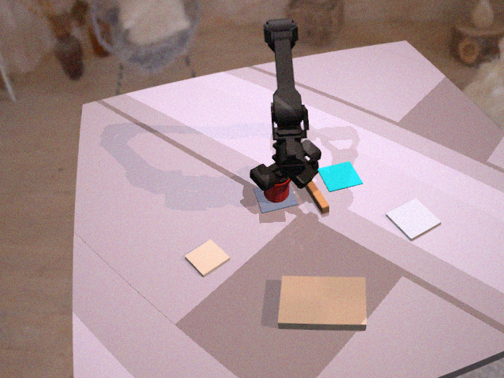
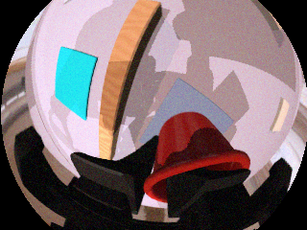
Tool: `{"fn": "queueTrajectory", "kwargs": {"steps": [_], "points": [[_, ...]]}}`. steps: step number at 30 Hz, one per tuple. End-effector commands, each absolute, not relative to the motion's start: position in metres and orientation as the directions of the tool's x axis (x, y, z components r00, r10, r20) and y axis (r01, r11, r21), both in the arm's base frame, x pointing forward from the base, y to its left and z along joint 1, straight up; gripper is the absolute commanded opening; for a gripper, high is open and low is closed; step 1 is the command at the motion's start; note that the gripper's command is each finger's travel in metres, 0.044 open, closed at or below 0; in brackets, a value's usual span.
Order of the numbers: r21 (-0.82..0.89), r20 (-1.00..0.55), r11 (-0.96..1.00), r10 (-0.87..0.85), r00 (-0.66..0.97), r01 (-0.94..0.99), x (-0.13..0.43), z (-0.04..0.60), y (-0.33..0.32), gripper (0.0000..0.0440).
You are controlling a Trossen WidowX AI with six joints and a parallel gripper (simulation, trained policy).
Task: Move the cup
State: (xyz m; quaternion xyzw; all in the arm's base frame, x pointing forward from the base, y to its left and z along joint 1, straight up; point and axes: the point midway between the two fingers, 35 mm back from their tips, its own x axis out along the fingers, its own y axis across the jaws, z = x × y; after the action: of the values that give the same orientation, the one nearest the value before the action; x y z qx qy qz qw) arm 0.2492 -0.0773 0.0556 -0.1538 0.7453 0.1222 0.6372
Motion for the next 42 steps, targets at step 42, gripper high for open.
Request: {"fn": "queueTrajectory", "kwargs": {"steps": [42], "points": [[-0.043, -0.999, 0.692, -0.052, 0.009, -0.720, 0.264, 0.121, -0.022, 0.0000]]}}
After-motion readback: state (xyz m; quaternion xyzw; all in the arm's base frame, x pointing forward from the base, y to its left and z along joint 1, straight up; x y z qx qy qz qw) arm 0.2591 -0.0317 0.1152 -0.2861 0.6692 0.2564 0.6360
